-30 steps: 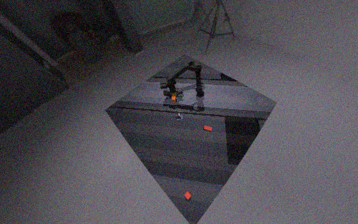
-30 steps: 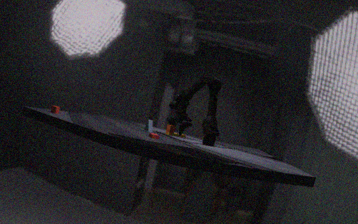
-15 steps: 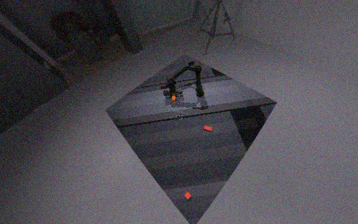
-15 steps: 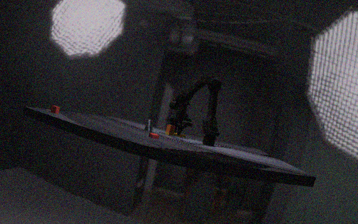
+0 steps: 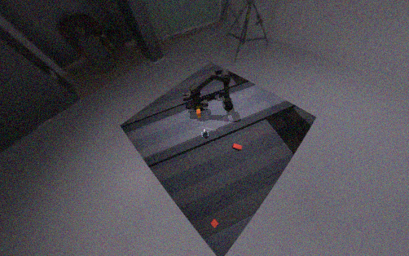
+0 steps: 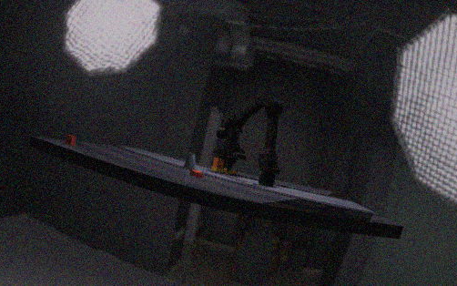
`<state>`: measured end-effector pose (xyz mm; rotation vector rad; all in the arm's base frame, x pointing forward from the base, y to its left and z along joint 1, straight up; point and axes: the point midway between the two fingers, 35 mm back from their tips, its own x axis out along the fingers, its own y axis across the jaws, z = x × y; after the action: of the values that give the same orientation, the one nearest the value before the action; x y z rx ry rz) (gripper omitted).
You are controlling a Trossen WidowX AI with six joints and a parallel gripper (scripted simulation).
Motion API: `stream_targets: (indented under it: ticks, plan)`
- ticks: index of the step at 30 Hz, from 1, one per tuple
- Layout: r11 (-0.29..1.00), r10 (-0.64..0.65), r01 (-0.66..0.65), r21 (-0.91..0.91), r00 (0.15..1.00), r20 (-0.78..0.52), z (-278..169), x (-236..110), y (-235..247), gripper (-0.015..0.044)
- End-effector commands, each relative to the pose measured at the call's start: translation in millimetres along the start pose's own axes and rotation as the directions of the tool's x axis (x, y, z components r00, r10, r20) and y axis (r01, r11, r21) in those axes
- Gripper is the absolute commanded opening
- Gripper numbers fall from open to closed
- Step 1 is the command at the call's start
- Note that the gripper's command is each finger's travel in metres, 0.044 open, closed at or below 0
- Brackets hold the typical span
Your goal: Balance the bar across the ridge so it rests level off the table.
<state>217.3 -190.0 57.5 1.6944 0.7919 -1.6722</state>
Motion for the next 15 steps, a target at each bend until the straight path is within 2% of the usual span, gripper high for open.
stream_targets:
  ticks: [1,15]
  plan:
    - [1.000,0.014,-0.014,0.000,1.000,0.001,0.3,-13.2,5.0,0.0000]
    - [1.000,0.013,-0.013,0.002,1.000,0.003,0.5,-49.0,7.1,0.0000]
